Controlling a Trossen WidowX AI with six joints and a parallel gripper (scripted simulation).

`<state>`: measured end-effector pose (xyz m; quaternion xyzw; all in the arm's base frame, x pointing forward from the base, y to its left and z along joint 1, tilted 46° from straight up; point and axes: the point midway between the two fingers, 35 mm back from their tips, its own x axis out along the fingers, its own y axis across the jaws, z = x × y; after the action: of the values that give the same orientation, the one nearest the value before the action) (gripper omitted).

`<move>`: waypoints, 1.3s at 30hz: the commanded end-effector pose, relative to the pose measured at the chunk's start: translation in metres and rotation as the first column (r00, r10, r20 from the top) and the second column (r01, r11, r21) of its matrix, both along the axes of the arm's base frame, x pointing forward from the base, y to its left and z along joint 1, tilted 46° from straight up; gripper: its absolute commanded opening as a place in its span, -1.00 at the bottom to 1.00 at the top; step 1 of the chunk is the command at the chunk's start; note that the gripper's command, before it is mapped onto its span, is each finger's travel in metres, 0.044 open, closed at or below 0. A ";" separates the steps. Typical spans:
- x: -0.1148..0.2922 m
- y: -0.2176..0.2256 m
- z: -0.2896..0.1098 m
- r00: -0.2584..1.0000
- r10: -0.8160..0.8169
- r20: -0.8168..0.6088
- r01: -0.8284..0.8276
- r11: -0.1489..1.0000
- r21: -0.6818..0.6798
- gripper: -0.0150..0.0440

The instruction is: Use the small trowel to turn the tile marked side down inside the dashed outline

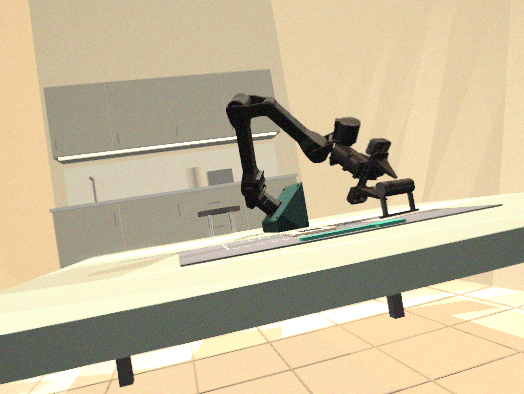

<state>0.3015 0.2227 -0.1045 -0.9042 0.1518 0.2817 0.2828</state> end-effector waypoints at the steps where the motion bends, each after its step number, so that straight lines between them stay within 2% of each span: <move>1: 0.006 0.001 -0.003 1.000 0.004 0.002 -0.004 1.000 0.004 0.53; 18: 0.026 -0.004 -0.017 1.000 0.005 0.006 -0.005 1.000 0.002 0.53; 23: 0.026 -0.004 -0.017 1.000 0.005 0.006 -0.005 1.000 0.002 0.08; 39: 0.026 -0.004 -0.017 1.000 0.005 0.006 -0.005 1.000 0.002 -0.28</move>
<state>0.3274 0.2185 -0.1216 -0.9051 0.1494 0.2792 0.2837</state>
